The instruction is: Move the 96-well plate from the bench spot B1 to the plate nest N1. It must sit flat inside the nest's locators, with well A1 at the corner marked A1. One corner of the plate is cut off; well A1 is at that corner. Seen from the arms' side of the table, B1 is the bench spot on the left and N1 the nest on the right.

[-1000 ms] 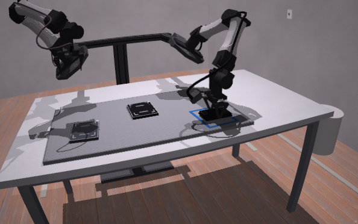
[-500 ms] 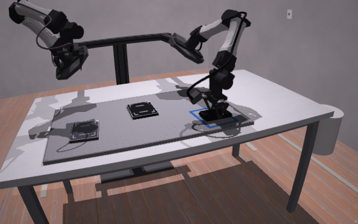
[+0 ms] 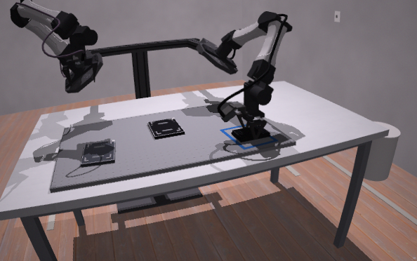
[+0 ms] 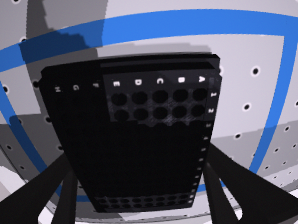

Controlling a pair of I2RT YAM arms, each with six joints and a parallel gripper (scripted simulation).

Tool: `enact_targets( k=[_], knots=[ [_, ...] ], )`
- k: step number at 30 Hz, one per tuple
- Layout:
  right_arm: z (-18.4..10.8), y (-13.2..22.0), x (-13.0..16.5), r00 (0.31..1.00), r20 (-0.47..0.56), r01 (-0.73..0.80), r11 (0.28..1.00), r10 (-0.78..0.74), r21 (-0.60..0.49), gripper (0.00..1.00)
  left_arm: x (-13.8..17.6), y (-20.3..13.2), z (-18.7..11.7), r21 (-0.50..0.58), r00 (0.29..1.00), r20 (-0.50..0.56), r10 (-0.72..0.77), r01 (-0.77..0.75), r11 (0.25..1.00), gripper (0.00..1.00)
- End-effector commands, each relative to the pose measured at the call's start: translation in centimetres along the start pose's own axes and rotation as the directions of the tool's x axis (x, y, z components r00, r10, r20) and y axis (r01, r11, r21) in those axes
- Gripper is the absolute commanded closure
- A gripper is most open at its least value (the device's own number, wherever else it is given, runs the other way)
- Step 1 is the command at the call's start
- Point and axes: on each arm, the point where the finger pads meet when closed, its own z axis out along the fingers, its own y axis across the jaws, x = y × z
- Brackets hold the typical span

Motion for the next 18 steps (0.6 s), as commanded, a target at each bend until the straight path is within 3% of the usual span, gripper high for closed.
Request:
enact_targets(
  k=[1,18],
  knots=[
    [-0.17,-0.01,-0.02,1.000,0.000,-0.008,1.000,0.008,-0.001,0.00,-0.08,0.20,0.91,0.002,1.000,0.011,-0.005,0.005,1.000,1.00],
    [-0.17,-0.01,-0.02,1.000,0.000,-0.008,1.000,0.008,-0.001,0.00,0.66,0.97,0.25,-0.014,1.000,0.010,-0.021,0.021,1.000,1.00]
  ],
)
